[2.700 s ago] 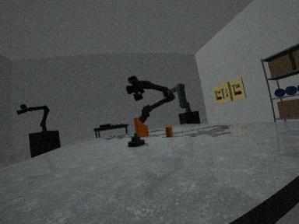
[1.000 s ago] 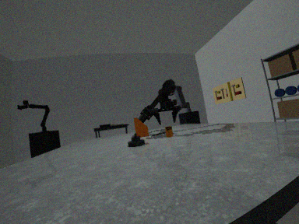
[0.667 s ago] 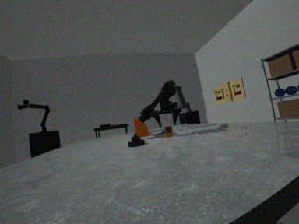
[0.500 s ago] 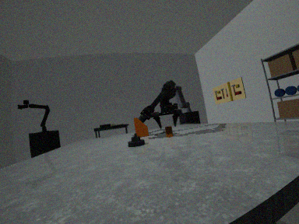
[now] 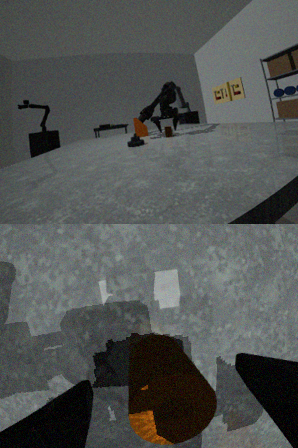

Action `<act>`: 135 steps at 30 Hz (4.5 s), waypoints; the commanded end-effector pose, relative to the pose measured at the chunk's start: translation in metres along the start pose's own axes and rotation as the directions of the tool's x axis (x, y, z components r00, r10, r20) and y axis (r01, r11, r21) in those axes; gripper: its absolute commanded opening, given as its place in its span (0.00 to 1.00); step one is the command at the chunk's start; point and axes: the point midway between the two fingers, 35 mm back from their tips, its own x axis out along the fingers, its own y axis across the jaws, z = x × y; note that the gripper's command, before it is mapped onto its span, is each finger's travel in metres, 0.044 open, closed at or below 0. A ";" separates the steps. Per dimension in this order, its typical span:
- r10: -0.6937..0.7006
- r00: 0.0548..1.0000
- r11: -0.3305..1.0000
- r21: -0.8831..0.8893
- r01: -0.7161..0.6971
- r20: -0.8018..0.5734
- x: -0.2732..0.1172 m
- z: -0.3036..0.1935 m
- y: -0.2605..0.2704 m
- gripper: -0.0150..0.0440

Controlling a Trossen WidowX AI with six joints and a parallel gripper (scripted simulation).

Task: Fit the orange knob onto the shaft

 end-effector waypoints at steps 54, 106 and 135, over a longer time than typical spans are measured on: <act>0.004 1.000 1.000 0.007 -0.004 -0.009 -0.118 -0.002 0.000 0.25; -0.012 1.000 1.000 0.024 0.012 -0.005 -0.089 0.055 -0.135 0.25; -0.004 1.000 1.000 0.002 0.004 -0.004 -0.061 0.063 -0.209 0.25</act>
